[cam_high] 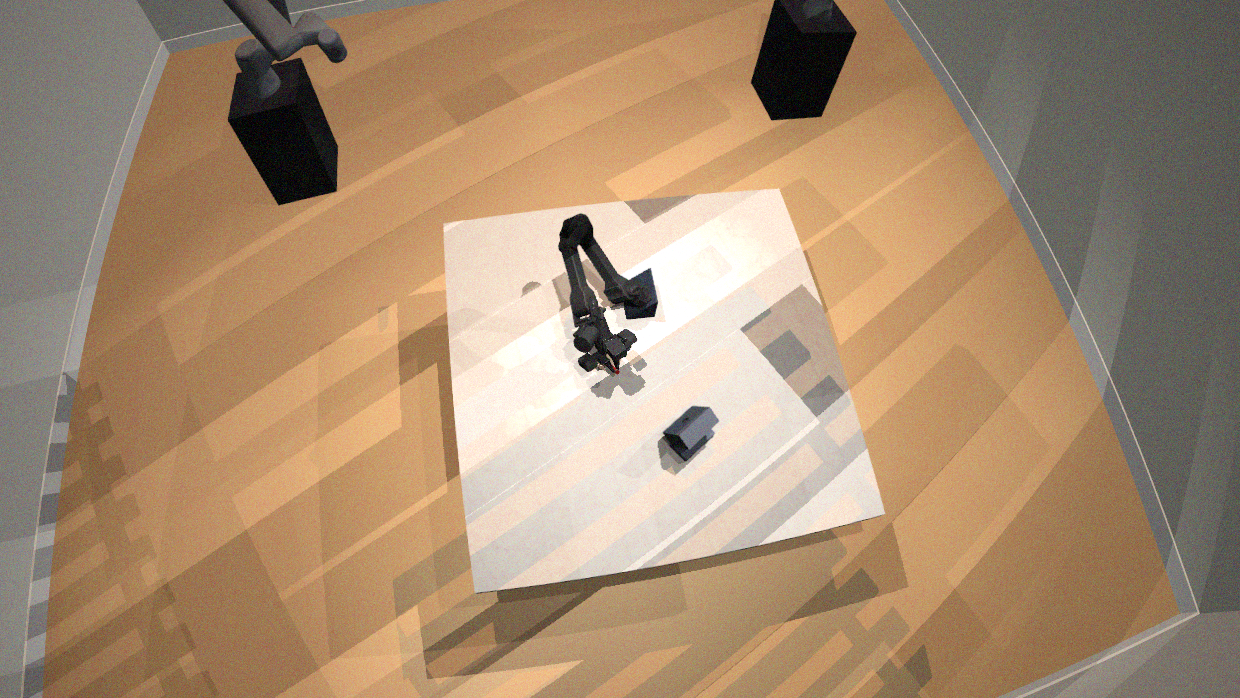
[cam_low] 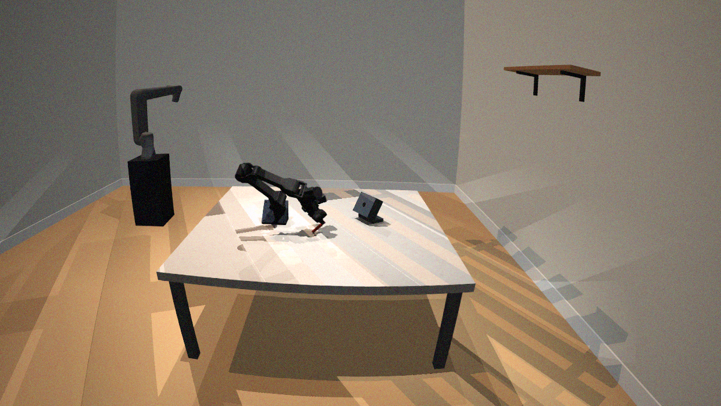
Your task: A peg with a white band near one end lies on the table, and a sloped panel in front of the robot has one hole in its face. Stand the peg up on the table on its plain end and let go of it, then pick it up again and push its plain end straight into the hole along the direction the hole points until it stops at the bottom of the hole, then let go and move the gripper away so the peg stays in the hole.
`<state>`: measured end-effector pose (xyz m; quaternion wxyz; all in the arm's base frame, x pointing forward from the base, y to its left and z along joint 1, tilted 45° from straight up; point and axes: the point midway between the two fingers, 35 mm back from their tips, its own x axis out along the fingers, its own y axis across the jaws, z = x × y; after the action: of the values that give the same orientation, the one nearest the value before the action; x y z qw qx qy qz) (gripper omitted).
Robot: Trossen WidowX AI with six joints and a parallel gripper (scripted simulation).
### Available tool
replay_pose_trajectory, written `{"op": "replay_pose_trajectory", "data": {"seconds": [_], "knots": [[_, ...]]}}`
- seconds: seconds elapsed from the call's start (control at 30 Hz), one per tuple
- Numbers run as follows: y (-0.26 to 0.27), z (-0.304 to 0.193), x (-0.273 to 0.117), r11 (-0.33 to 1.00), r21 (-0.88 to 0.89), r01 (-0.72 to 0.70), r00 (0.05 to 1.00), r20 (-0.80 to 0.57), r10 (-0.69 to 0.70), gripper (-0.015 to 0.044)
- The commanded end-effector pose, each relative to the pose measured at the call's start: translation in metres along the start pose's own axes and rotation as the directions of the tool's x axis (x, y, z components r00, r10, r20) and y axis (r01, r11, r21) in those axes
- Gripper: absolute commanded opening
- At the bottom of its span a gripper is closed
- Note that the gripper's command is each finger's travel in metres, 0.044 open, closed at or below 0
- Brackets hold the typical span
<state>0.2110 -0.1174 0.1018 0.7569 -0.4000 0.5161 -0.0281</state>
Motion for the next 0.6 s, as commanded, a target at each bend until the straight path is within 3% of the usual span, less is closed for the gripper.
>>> {"op": "replay_pose_trajectory", "data": {"seconds": [0.0,0.57], "knots": [[0.0011,-0.0014,-0.0019,1.0,-0.003,-0.001,0.999,0.038,0.002,0.005],[0.001,-0.0079,-0.0116,1.0,-0.004,0.0,0.983,0.184,0.001,0.005]]}}
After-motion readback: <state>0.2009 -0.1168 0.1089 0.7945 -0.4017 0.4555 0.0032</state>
